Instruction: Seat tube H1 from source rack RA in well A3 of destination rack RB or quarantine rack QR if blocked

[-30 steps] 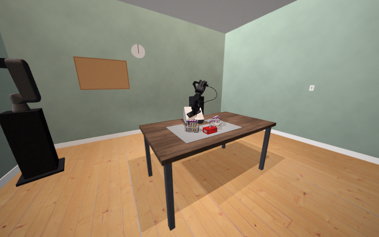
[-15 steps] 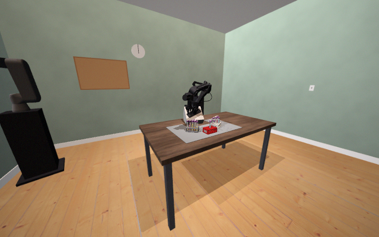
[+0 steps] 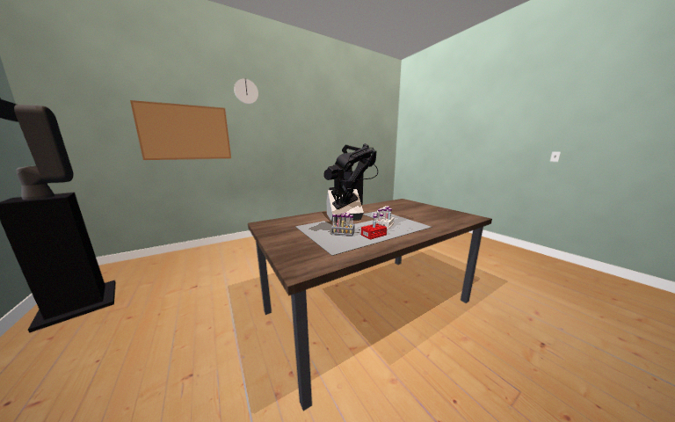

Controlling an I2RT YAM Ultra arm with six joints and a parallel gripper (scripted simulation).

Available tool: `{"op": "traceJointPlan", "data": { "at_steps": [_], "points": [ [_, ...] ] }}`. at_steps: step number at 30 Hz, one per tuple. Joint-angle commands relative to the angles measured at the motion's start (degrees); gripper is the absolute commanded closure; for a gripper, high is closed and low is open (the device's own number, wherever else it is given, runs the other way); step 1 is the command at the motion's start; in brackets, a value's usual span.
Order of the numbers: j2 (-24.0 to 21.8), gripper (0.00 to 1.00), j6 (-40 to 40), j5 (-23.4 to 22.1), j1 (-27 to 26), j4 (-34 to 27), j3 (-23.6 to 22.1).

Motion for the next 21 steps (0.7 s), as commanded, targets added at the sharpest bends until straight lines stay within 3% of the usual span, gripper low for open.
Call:
{"op": "traceJointPlan", "data": {
  "at_steps": [1,11,12,21],
  "points": [
    [-1.98,0.70,-1.30,-1.20,-1.28,-1.11,2.18],
    [-1.79,0.70,-1.27,-1.36,-0.70,0.83,1.13],
    [-1.71,0.70,-0.30,-1.27,0.04,1.43,-1.06],
    [-1.49,0.70,3.13,0.92,3.29,6.71,-4.36]
  ]
}}
